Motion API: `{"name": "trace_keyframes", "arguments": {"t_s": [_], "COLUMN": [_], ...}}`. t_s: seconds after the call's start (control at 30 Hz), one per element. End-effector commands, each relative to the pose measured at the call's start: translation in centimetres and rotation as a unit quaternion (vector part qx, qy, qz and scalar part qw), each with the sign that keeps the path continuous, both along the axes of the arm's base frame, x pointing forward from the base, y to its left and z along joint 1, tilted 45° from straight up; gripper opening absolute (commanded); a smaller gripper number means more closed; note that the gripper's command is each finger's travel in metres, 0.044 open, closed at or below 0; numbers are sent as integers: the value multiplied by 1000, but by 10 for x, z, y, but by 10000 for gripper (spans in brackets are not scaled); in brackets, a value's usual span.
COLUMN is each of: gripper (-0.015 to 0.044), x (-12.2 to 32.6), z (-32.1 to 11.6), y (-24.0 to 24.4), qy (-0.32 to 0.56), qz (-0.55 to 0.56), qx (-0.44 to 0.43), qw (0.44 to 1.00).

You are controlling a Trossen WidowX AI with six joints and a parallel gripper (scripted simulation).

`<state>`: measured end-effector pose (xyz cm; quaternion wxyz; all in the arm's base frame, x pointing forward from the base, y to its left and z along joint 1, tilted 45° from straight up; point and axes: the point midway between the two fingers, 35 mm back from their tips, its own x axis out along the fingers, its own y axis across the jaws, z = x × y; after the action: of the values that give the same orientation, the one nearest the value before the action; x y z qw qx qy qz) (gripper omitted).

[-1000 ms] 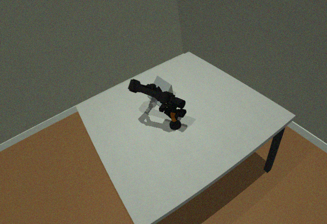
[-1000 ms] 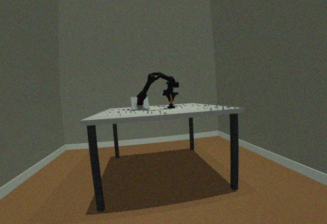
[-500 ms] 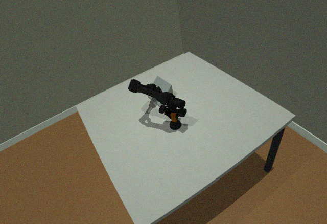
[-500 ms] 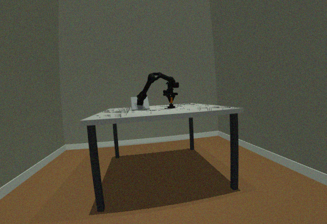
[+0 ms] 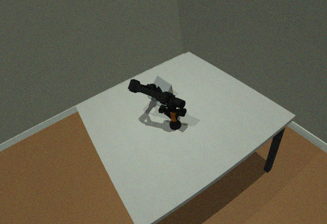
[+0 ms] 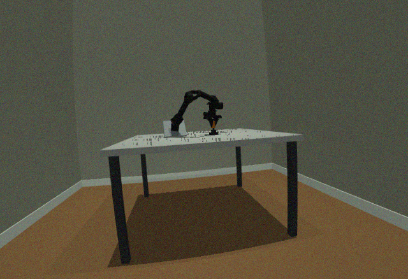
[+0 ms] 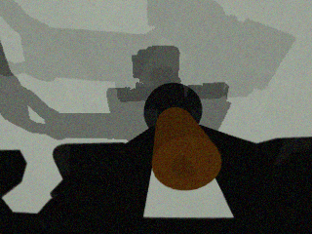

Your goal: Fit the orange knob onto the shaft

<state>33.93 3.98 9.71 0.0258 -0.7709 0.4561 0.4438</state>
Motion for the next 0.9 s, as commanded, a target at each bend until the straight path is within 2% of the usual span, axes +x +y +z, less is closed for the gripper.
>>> {"name": "trace_keyframes", "arguments": {"t_s": [0.0,0.23,0.87], "gripper": [0,0,0], "x": [1,2,4], "z": [3,-1,-6], "y": [1,1,-4], "qy": [1,69,67], "qz": [3,74,72], "qx": [-2,-21,-20], "qw": [1000,995,995]}}
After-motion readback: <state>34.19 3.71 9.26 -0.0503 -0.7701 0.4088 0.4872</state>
